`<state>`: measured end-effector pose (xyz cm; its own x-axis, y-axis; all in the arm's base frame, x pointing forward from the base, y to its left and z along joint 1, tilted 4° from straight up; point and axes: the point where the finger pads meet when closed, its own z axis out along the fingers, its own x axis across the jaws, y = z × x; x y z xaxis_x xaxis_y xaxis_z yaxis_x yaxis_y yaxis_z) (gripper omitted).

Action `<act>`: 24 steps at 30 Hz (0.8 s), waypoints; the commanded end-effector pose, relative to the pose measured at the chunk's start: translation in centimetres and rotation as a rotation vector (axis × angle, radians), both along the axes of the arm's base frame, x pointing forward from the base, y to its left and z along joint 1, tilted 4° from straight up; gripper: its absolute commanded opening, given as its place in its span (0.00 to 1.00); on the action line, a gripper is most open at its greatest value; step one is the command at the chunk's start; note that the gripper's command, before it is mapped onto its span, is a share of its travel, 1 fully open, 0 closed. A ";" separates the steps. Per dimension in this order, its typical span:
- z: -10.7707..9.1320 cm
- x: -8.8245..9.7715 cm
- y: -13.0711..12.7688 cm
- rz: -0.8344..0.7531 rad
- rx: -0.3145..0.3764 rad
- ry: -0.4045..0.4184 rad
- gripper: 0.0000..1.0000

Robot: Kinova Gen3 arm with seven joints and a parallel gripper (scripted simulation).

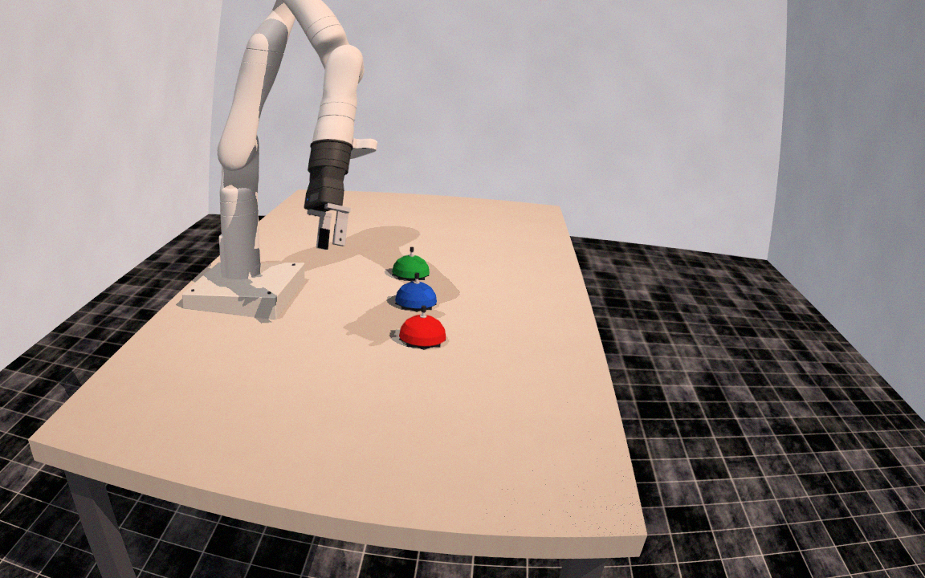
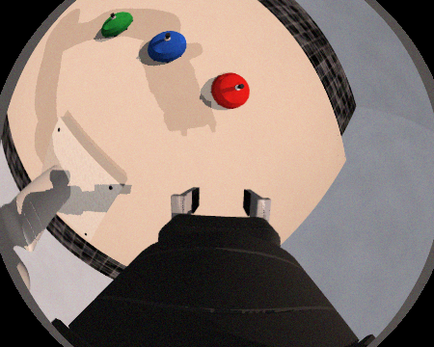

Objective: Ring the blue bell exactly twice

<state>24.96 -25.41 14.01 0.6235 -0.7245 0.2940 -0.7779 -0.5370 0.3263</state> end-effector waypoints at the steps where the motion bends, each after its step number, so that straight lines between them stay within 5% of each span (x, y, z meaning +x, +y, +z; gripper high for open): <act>1: 0.0 0.0 0.0 0.000 0.000 -0.001 1.00; 24: 0.0 0.3 0.2 0.014 0.004 0.005 1.00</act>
<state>25.10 -25.25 13.97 0.6315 -0.7196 0.2887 -0.7714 -0.5456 0.3275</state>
